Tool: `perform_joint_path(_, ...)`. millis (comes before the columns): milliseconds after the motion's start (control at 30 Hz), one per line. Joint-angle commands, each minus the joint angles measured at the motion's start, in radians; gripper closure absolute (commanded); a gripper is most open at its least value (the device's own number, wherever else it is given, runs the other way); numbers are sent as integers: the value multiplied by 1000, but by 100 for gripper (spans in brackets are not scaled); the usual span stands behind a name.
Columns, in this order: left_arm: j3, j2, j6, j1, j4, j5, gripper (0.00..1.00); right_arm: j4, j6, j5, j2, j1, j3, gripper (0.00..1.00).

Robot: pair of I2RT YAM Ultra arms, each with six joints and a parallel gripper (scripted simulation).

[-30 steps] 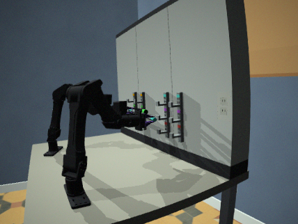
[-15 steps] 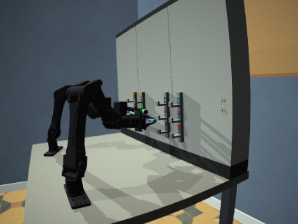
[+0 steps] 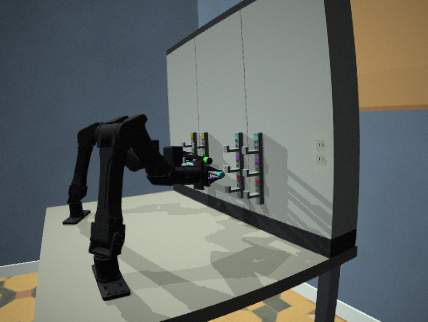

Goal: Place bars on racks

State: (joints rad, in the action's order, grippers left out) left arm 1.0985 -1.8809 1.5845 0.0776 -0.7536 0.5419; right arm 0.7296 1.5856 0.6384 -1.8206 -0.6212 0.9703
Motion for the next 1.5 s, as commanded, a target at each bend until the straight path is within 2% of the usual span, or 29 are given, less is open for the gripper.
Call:
perform_joint_path(0, -8, 0, -13, -3, -37, -13, 32, 47, -14, -5, 40, 3, 32, 100)
perform_joint_path(33, -8, 0, -13, -3, -37, -13, 32, 47, -14, -5, 40, 3, 32, 100)
perform_joint_path(533, -8, 0, -13, -3, -38, -13, 0, 25, -14, -6, 55, 3, 40, 100)
perform_joint_path(1467, -8, 0, -13, -3, -39, -11, 0, -31, -13, 11, 64, -15, 79, 100)
